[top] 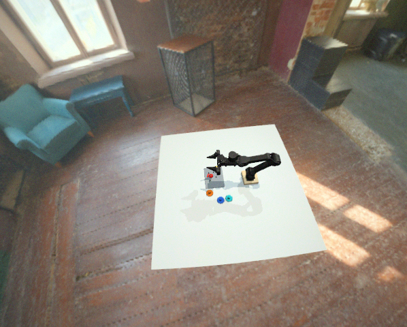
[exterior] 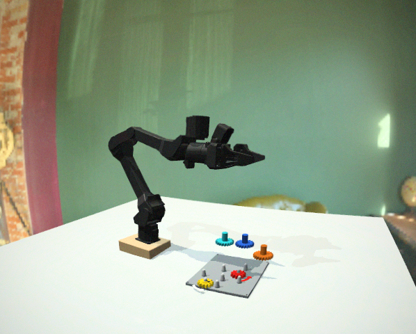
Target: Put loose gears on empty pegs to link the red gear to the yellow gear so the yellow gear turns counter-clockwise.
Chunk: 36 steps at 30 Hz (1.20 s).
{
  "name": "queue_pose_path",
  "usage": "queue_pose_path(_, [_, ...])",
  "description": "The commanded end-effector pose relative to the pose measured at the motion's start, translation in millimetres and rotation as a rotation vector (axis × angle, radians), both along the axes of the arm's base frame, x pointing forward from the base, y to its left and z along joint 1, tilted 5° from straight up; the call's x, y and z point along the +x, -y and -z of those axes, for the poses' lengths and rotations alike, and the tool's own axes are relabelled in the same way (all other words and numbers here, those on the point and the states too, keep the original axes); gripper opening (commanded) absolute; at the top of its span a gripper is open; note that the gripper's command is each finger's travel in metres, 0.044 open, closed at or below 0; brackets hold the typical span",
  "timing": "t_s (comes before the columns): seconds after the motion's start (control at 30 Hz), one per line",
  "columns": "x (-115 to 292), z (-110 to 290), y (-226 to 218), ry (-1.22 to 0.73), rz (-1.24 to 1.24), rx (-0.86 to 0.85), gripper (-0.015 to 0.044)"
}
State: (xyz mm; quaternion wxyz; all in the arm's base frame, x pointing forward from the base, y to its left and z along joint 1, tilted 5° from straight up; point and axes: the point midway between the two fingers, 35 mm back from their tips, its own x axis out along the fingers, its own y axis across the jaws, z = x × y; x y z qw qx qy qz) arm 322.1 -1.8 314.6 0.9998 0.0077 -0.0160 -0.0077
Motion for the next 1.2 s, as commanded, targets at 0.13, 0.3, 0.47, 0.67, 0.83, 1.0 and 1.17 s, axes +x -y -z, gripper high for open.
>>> queue_pose_path(0.13, [23, 38, -38, -0.247, -0.113, -0.009, 0.0440])
queue_pose_path(0.3, [30, 97, -96, -0.610, -0.263, -0.056, 0.0440])
queue_pose_path(0.47, [9, 149, -147, -0.958, -0.371, -0.144, 0.0440])
queue_pose_path(0.67, [-41, 197, -190, -1.358, -0.507, -0.350, 0.0440])
queue_pose_path(0.83, [-57, 207, -193, -1.464, -0.537, -0.415, 0.0440])
queue_pose_path(1.0, [-56, 217, -194, -1.464, -0.537, -0.415, 0.0440])
queue_pose_path(1.17, [-56, 222, -194, -1.464, -0.537, -0.415, 0.0440])
